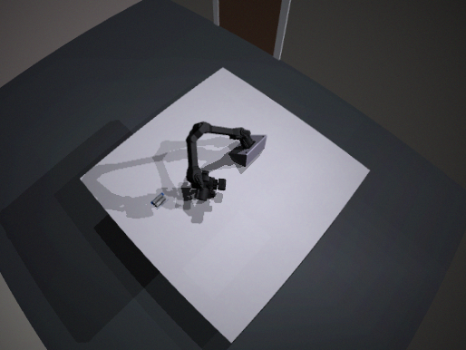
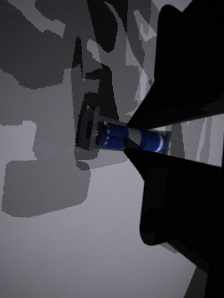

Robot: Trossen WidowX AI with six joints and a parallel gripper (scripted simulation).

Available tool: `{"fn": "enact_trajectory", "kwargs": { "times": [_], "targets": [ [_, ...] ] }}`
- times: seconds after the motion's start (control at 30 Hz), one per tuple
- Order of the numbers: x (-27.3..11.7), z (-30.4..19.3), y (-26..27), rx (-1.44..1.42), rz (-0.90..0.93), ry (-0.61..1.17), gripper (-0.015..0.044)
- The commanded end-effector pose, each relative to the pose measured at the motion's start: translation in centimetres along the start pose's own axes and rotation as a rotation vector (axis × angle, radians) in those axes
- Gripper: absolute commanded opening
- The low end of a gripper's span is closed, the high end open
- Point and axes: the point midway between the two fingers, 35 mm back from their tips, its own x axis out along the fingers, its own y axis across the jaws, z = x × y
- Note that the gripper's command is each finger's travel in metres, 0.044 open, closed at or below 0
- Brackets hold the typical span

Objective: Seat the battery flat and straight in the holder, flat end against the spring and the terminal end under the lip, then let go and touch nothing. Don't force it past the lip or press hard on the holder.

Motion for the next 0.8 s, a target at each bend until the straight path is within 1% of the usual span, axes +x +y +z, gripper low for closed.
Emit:
{"fn": "enact_trajectory", "kwargs": {
  "times": [0.0,0.77],
  "targets": [
    [0.09,0.17,0.05,0.004,0.006,-0.030,0.0062],
    [0.50,-0.18,-0.06,-0.002,0.012,-0.133,0.0062]
  ]
}}
